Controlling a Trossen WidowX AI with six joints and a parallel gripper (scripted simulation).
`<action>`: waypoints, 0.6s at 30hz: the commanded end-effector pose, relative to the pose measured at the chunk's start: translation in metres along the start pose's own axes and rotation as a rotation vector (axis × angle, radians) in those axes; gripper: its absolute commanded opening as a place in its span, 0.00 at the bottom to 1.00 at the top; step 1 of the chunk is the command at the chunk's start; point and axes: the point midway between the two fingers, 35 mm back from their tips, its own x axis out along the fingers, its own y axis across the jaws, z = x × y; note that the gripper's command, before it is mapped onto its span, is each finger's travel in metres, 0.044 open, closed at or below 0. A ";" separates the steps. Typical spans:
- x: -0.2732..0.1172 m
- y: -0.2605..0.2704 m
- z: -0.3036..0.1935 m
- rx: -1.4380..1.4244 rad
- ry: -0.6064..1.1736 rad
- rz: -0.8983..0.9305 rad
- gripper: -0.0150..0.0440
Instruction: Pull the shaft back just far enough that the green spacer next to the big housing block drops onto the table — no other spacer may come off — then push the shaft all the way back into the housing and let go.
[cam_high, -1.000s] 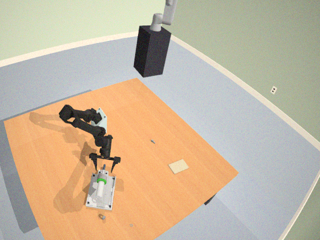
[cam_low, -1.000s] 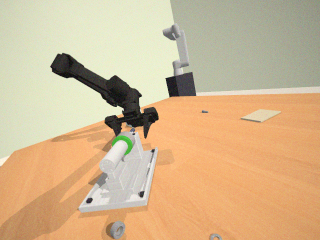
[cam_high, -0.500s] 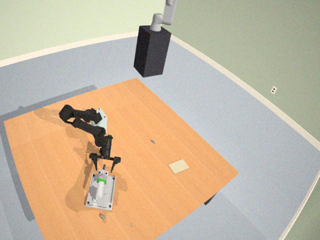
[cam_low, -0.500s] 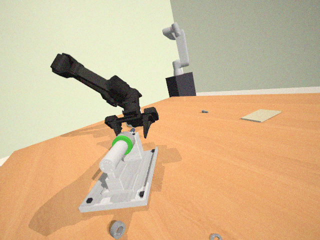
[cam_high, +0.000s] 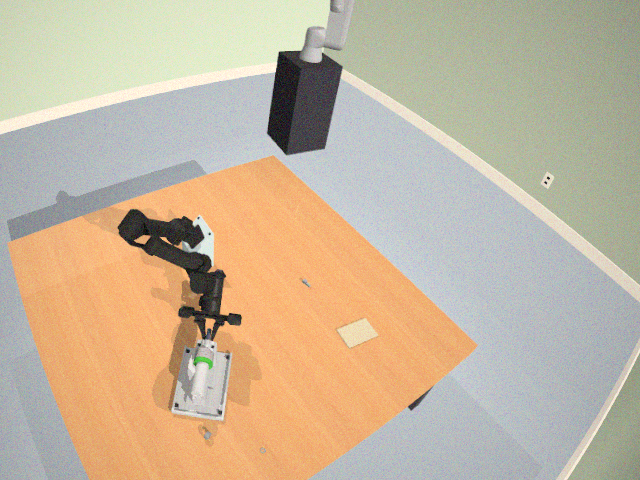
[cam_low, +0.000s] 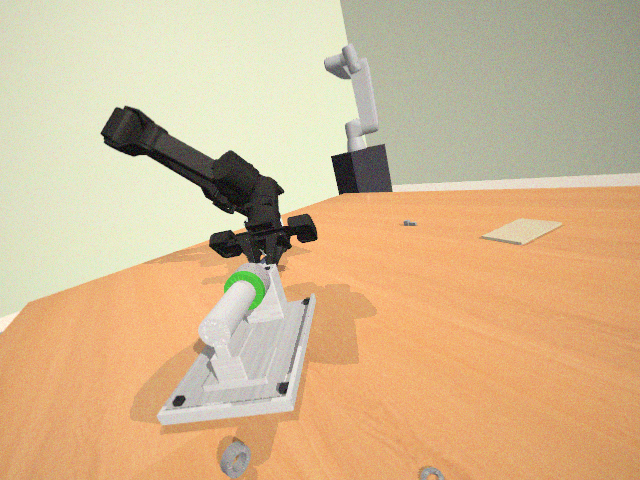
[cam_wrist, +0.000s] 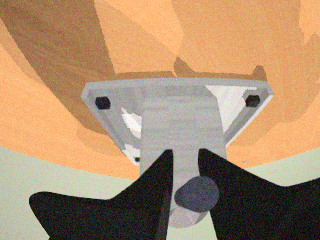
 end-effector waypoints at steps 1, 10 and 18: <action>0.000 0.000 0.000 0.000 0.000 0.000 0.30; -0.003 0.000 0.003 -0.003 0.003 -0.002 0.25; -0.006 0.000 0.007 -0.003 0.002 -0.002 0.25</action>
